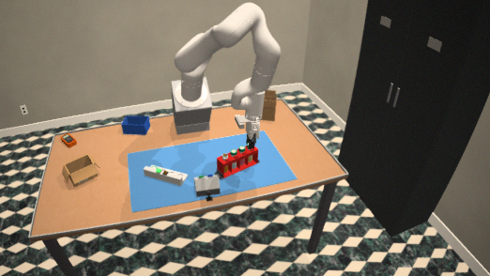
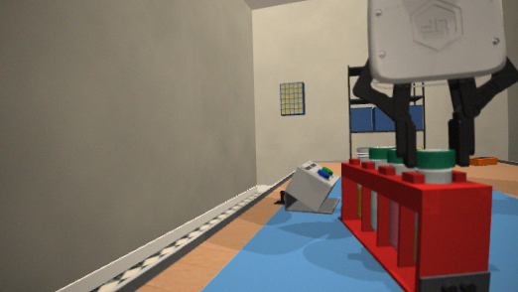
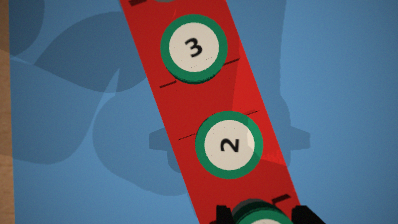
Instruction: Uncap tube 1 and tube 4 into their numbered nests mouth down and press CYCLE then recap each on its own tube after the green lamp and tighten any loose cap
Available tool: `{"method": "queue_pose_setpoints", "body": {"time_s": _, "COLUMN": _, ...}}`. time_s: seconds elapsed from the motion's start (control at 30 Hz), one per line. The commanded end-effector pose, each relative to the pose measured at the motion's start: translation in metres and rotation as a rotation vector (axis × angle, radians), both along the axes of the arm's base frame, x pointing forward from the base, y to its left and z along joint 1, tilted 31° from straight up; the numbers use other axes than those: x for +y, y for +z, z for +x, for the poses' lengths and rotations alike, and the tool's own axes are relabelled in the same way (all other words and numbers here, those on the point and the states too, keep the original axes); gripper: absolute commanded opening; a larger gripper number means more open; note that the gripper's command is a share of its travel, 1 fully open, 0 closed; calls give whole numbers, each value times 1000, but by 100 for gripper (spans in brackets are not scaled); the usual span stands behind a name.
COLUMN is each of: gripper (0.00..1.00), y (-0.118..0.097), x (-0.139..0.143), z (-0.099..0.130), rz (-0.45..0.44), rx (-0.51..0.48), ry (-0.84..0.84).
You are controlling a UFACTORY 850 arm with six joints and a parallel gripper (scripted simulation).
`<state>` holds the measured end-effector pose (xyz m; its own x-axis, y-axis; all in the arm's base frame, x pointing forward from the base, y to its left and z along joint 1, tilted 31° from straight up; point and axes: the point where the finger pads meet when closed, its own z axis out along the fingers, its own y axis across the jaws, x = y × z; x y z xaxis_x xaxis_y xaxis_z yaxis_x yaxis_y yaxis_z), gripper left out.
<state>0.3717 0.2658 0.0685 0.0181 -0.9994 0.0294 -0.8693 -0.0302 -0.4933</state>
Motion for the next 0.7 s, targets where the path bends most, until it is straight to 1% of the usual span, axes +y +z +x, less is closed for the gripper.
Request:
{"method": "queue_pose_setpoints", "body": {"time_s": 0.0, "gripper": 0, "y": 0, "x": 0, "z": 0, "rz": 146, "rx": -25, "ry": -163}}
{"method": "queue_pose_setpoints", "body": {"time_s": 0.1, "gripper": 0, "y": 0, "x": 0, "z": 0, "rz": 222, "rx": -24, "ry": -292}}
{"method": "queue_pose_setpoints", "body": {"time_s": 0.17, "gripper": 0, "y": 0, "x": 0, "z": 0, "rz": 257, "rx": -23, "ry": -353}}
{"method": "queue_pose_setpoints", "body": {"time_s": 0.5, "gripper": 0, "y": 0, "x": 0, "z": 0, "rz": 257, "rx": -23, "ry": -353}}
{"method": "queue_pose_setpoints", "body": {"time_s": 0.53, "gripper": 46, "y": 0, "x": 0, "z": 0, "rz": 257, "rx": -23, "ry": -353}}
{"method": "queue_pose_setpoints", "body": {"time_s": 0.67, "gripper": 46, "y": 0, "x": 0, "z": 0, "rz": 257, "rx": -23, "ry": -353}}
